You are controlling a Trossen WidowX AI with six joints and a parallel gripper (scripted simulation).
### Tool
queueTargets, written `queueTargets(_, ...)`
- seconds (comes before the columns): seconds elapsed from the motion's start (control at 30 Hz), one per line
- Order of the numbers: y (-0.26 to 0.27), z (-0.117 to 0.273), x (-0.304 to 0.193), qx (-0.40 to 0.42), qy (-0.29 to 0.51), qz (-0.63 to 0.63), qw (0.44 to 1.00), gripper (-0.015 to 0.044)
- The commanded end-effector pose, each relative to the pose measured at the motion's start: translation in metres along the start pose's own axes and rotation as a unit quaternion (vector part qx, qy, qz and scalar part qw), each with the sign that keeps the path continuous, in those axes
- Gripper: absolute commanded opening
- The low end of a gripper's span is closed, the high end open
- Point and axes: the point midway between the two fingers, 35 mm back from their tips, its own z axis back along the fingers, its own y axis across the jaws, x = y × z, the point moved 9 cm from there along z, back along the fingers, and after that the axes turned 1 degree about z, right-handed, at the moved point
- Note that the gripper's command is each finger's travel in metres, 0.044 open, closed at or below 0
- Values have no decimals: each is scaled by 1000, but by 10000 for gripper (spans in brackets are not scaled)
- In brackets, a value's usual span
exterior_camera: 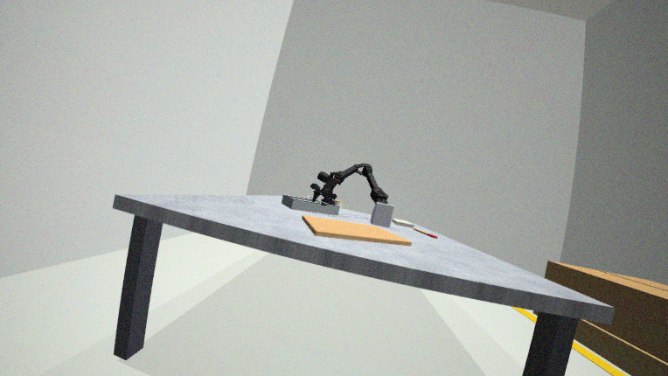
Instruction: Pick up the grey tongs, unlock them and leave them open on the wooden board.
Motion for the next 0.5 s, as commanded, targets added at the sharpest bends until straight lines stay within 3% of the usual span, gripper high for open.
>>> queueTargets(0.0,0,0,0,0,0,-1,1000,103)
queueTargets(0.27,0,0,0,0,0,-1,1000,30)
queueTargets(0.47,-2,3,-1,0,0,0,1000,-128)
